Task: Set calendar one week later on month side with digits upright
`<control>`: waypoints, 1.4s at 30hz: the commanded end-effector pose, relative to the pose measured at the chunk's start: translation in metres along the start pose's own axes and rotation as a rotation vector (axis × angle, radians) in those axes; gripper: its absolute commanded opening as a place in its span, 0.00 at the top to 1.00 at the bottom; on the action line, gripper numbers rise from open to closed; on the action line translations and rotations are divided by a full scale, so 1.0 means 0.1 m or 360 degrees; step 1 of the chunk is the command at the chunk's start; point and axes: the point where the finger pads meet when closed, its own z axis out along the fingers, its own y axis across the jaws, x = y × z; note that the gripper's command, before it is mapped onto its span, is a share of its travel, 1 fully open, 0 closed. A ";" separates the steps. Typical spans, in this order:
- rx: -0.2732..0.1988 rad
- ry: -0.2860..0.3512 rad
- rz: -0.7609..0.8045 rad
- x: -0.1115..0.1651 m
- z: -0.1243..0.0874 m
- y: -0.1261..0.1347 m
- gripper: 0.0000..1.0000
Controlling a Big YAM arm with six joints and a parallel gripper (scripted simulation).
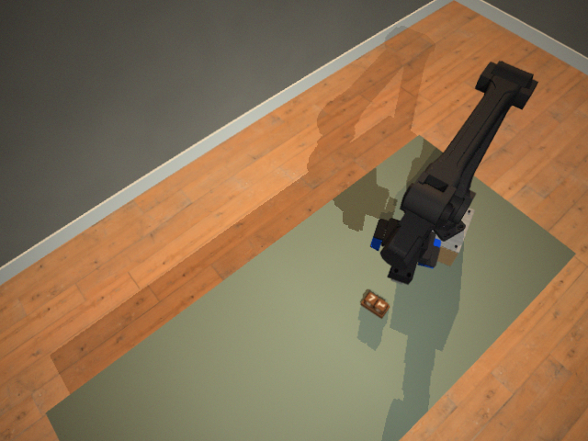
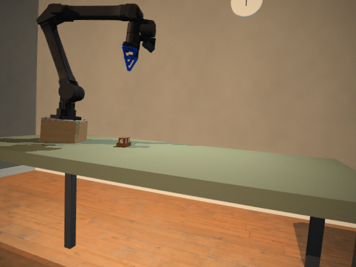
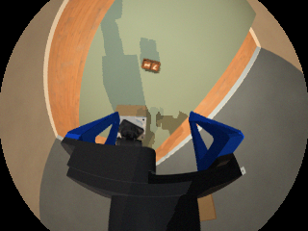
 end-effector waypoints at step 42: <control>-0.0152 -0.0123 0.0455 -0.11 1.99 -0.14 0.00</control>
